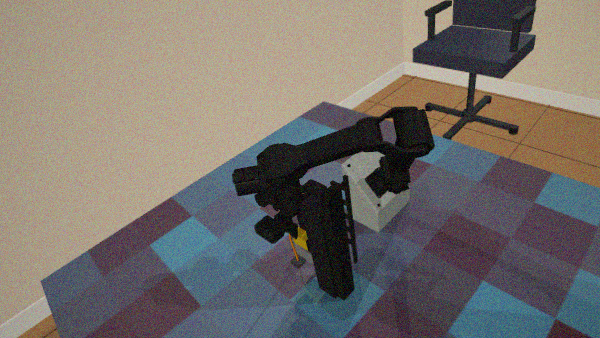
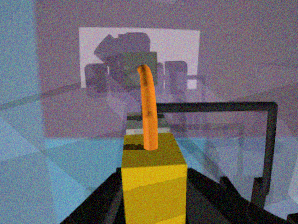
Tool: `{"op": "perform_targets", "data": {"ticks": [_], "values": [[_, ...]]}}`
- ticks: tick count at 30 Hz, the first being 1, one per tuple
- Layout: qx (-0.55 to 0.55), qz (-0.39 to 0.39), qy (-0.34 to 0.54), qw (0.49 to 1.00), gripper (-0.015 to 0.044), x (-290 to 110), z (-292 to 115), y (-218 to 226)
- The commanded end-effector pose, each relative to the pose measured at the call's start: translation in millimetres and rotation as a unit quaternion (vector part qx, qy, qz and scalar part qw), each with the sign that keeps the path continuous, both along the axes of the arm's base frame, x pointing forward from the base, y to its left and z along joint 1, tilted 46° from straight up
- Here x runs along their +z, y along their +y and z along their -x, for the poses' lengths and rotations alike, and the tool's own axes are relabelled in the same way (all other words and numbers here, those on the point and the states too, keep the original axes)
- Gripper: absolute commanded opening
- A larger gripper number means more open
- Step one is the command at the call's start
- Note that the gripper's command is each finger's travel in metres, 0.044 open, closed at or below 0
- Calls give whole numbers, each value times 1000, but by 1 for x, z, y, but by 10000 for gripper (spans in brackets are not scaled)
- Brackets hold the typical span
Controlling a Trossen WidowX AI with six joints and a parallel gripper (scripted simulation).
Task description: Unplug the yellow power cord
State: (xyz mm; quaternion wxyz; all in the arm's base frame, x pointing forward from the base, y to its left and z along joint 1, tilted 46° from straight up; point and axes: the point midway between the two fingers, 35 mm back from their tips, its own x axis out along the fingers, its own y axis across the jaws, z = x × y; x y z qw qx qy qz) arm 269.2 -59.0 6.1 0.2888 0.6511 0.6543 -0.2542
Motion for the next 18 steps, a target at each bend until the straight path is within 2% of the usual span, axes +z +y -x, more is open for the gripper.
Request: {"op": "perform_targets", "data": {"ticks": [1, 18], "values": [[0, 0, -1, 1000, 0, -1, -1, -2], [-1, 0, -1, 1000, 0, -19, -4, -22]]}}
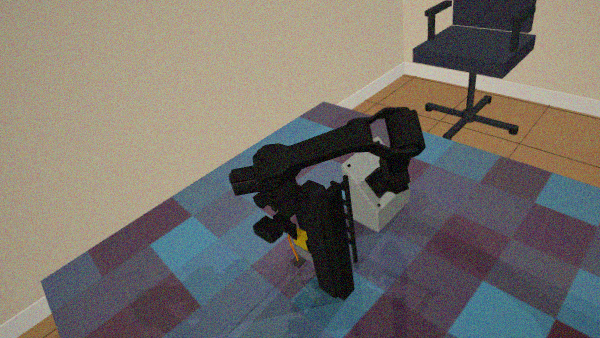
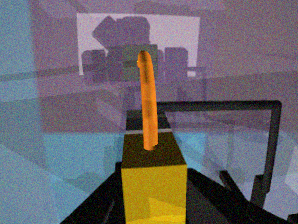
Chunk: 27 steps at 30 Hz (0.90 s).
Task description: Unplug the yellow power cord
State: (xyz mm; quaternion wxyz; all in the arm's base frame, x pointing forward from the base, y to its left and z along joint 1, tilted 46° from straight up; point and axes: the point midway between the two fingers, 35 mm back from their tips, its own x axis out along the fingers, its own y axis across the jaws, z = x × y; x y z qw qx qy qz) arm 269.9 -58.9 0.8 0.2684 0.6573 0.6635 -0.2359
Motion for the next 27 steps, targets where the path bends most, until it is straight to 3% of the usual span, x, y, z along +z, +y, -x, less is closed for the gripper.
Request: {"op": "perform_targets", "data": {"ticks": [1, 15, 27], "values": [[-3, 30, -3, 1000, 0, -14, -3, -23], [-4, 30, -3, 1000, 0, -28, -3, -42], [-4, 27, -2, 1000, 315, -23, -2, -31]]}}
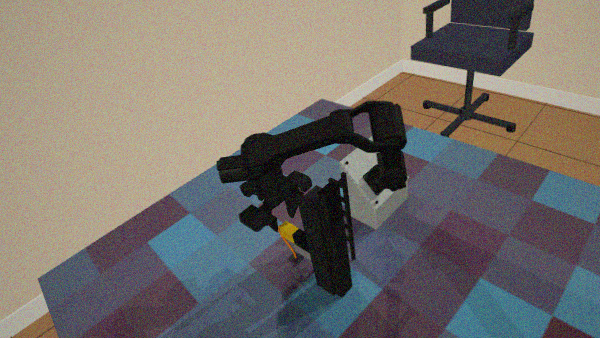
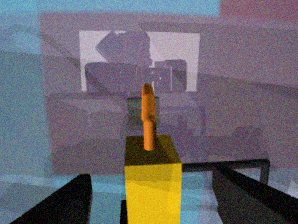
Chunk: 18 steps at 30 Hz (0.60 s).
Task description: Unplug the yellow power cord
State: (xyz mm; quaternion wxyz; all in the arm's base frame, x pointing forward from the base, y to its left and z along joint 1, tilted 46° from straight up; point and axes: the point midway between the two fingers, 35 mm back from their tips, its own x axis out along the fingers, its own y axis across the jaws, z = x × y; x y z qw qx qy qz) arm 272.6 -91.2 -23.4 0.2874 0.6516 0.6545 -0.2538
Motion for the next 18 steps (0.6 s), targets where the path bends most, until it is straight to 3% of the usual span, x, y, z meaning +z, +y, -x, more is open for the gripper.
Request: {"op": "perform_targets", "data": {"ticks": [1, 5, 9, 18], "values": [[-2, -1, 0, 1000, 341, 1, 0, 1], [-2, 0, -1, 1000, 440, -10, -2, -17], [-2, 1, -1, 1000, 440, -31, -2, -48], [-2, 1, -1, 1000, 440, -33, -2, -50]]}}
